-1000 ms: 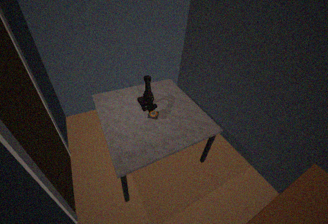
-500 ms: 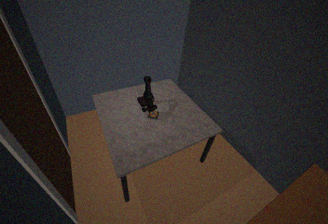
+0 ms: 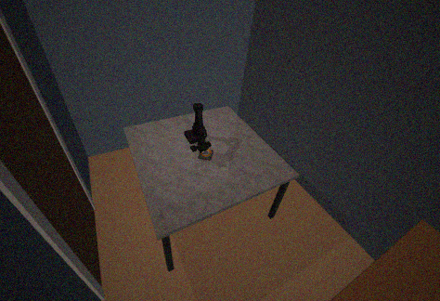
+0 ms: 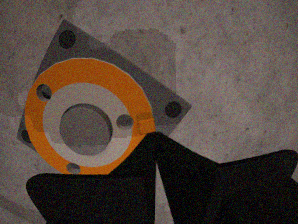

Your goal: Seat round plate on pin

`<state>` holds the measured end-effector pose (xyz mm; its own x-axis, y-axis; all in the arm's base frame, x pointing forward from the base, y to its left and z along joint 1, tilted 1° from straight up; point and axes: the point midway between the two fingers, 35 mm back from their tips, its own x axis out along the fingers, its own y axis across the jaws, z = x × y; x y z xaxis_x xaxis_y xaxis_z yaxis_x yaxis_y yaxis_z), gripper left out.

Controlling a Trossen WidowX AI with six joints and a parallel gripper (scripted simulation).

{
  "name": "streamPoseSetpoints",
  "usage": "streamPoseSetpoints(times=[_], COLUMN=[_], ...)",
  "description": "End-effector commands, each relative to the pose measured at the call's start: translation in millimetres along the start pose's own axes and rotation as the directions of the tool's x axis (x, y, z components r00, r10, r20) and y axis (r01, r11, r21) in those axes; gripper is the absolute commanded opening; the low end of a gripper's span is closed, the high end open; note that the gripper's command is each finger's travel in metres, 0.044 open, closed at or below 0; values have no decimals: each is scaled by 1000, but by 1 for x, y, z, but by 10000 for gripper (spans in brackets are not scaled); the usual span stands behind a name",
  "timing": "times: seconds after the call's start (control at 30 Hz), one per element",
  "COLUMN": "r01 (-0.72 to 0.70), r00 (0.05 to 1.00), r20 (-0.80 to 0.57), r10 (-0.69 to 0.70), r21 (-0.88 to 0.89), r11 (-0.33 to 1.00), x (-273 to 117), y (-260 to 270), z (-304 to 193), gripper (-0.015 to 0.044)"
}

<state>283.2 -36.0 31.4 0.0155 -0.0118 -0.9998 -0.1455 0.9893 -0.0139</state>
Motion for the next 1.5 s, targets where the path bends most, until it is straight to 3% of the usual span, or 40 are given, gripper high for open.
streamPoseSetpoints(times=[0.0,1.47], r01=[-1,-3], r00=[1000,1000], r20=[-1,2], r10=[1,3], r21=[-2,-2], r11=[1000,1000], x=[2,1], y=[0,19], z=[5,44], gripper=[0,0])
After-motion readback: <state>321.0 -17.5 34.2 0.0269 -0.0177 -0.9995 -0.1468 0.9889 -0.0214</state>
